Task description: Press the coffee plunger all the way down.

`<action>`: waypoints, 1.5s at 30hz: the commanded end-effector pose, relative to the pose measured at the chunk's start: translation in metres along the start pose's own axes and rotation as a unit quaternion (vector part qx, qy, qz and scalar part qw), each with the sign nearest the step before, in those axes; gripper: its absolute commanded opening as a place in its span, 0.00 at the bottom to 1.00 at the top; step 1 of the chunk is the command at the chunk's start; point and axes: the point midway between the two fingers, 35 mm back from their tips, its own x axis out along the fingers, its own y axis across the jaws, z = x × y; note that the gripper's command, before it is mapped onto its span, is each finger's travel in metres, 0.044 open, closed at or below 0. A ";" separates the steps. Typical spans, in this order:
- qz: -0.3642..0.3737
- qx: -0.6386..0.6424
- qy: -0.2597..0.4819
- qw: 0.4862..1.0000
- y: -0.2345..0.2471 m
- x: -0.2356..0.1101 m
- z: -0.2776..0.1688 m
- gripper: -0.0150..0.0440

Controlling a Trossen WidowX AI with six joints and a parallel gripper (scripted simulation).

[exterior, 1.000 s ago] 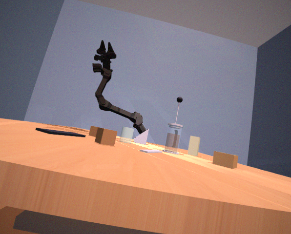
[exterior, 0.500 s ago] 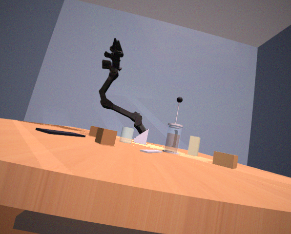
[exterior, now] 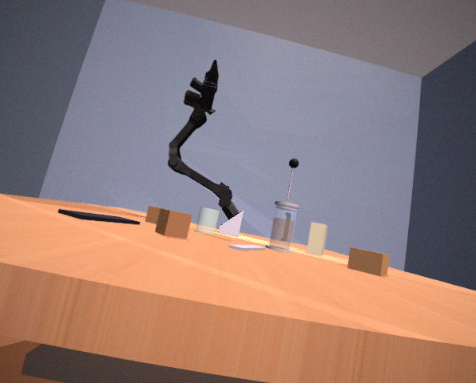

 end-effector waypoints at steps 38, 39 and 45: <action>-0.327 -0.558 0.495 0.580 -0.407 -0.069 -0.284 1.00; -0.328 -0.558 0.494 0.580 -0.412 -0.075 -0.283 1.00; -0.329 -0.559 0.493 0.580 -0.417 -0.078 -0.282 1.00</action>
